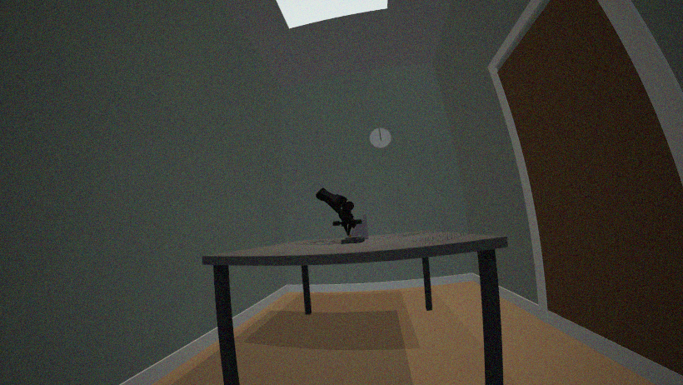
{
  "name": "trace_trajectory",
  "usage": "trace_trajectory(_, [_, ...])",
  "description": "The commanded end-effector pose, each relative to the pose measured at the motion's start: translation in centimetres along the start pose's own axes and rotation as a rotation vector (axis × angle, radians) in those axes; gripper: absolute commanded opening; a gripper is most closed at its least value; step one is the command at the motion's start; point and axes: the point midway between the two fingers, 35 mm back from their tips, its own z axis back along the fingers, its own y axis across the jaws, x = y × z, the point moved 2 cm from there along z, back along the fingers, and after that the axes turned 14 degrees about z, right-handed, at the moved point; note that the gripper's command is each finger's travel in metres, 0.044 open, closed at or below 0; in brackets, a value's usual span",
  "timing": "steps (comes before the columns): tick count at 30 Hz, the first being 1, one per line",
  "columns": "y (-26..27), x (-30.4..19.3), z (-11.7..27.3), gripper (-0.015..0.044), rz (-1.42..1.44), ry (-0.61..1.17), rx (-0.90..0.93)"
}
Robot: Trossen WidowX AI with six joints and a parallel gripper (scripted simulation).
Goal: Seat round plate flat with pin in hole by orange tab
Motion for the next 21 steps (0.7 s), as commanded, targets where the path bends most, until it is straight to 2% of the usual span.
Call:
trace_trajectory(1, [0.6, -0.7, -0.3, 0.0, 0.006, 0.016, 0.012])
trace_trajectory(21, [1.8, -0.9, -0.3, 0.0, 0.006, 0.016, 0.012])
